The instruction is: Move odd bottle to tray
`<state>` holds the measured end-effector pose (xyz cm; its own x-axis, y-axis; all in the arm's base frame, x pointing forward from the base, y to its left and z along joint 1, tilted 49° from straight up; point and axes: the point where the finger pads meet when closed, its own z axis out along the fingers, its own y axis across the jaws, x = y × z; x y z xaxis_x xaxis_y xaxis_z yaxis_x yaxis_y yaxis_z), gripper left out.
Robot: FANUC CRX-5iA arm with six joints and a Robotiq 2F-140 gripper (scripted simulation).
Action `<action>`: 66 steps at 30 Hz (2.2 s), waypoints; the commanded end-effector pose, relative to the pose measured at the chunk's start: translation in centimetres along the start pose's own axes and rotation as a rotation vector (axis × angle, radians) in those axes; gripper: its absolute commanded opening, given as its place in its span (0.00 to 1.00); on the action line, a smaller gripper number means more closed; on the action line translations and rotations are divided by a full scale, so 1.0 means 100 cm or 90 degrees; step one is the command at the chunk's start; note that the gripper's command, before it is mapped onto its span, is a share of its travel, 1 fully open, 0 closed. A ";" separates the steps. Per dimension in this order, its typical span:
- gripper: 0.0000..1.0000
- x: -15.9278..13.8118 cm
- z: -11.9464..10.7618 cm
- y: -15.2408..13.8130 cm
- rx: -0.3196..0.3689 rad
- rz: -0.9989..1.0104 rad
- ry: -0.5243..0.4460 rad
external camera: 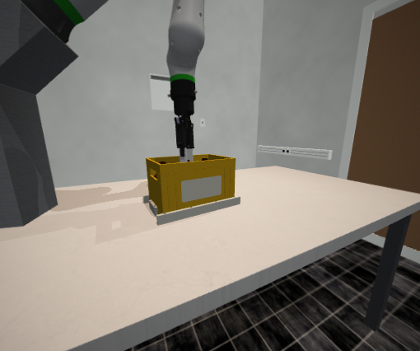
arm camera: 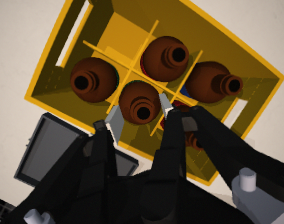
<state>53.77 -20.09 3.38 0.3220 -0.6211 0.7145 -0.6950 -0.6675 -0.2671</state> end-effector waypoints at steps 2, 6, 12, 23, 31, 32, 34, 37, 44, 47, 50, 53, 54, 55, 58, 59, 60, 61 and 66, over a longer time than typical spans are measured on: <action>0.44 0.001 0.000 0.001 0.071 0.000 -0.040; 0.44 0.001 0.000 0.001 0.071 0.000 -0.040; 0.44 0.001 0.000 0.001 0.071 0.000 -0.040; 0.44 0.001 0.000 0.001 0.071 0.000 -0.040; 0.44 0.001 -0.007 0.001 0.071 0.000 -0.040; 0.44 0.001 -0.009 0.001 0.071 0.000 -0.040; 0.44 0.001 -0.013 0.002 0.071 0.000 -0.040; 0.44 0.002 -0.022 0.003 0.071 0.000 -0.040; 0.44 0.003 -0.039 0.005 0.071 0.000 -0.040; 0.44 0.004 -0.049 0.006 0.071 0.000 -0.040; 0.44 0.004 -0.059 0.007 0.071 0.000 -0.040; 0.44 0.005 -0.068 0.008 0.071 0.000 -0.040; 0.44 0.005 -0.070 0.008 0.071 0.000 -0.040; 0.44 0.005 -0.073 0.009 0.071 0.000 -0.040; 0.44 0.005 -0.075 0.009 0.071 0.000 -0.040; 0.44 0.005 -0.077 0.009 0.071 0.000 -0.040; 0.44 0.006 -0.079 0.009 0.071 0.000 -0.040; 0.44 0.006 -0.080 0.009 0.071 0.000 -0.040; 0.44 0.006 -0.085 0.010 0.071 0.000 -0.040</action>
<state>48.02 -17.63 8.82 0.3170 -0.6200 0.7177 -0.7171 -0.6520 -0.2465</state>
